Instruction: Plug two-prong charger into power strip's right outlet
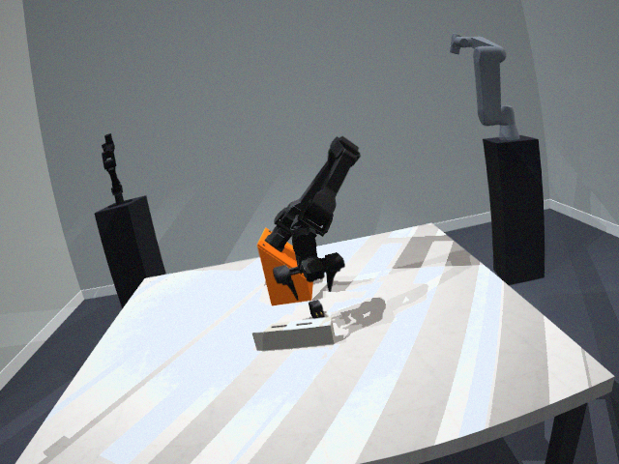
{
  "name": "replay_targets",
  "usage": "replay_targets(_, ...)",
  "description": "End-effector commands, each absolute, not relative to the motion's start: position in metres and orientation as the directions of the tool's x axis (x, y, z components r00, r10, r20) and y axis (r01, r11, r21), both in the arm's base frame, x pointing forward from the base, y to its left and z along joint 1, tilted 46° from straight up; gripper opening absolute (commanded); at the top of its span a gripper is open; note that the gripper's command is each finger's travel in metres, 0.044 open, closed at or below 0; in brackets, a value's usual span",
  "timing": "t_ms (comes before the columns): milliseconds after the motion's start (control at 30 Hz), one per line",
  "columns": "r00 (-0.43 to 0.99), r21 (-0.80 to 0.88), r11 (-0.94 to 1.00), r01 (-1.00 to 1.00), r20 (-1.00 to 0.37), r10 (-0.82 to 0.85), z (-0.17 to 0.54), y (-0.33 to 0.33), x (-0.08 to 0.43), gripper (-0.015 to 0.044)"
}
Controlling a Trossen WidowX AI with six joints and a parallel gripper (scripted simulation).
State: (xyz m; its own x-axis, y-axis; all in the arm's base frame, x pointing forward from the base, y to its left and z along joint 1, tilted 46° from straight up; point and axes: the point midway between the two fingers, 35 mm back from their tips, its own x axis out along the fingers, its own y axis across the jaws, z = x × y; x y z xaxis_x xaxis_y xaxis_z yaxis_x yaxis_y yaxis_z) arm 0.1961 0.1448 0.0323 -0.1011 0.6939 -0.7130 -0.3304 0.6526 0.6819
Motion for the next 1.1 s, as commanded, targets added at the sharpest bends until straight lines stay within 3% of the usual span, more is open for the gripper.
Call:
replay_targets(0,-0.112,0.687,0.652,-0.32,-0.711,0.695,0.026,0.15,0.193,0.044)
replay_targets(1067,-0.112,0.688,0.651,-0.32,-0.71,0.695,-0.006,0.182,0.191,0.044)
